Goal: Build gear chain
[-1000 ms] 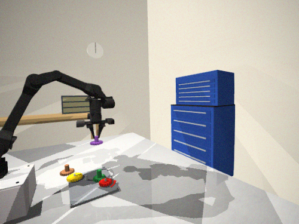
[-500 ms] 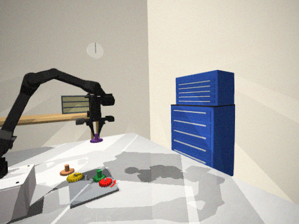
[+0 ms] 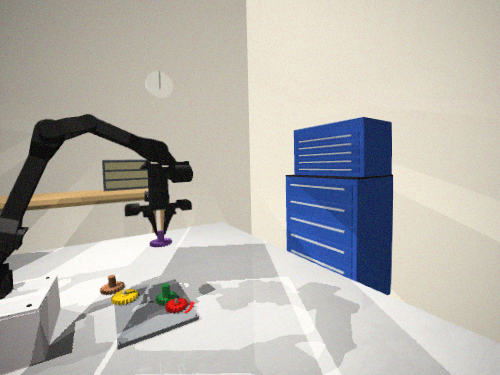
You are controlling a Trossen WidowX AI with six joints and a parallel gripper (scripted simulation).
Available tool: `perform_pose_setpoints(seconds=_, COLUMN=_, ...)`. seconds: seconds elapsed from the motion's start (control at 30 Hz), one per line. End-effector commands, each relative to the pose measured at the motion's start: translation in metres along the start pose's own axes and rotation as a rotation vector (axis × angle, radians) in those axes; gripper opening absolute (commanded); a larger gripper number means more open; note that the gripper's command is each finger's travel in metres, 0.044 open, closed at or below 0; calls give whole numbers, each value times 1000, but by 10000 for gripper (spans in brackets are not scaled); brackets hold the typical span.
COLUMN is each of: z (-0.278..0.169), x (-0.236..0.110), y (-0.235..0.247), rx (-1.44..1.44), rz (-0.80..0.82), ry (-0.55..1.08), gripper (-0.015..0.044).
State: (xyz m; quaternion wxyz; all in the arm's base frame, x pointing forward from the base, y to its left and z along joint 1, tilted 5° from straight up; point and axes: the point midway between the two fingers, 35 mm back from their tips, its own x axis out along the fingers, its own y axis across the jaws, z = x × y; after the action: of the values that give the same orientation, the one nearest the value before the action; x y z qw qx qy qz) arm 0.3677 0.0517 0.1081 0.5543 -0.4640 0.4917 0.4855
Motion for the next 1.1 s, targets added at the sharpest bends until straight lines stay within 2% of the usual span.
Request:
perform_pose_setpoints(seconds=0.0, z=-7, x=4, y=3, rx=-4, rz=-1, ry=1, gripper=0)
perform_pose_setpoints(seconds=1.07, z=-56, x=37, y=25, rx=-5, rz=-2, ry=2, gripper=0)
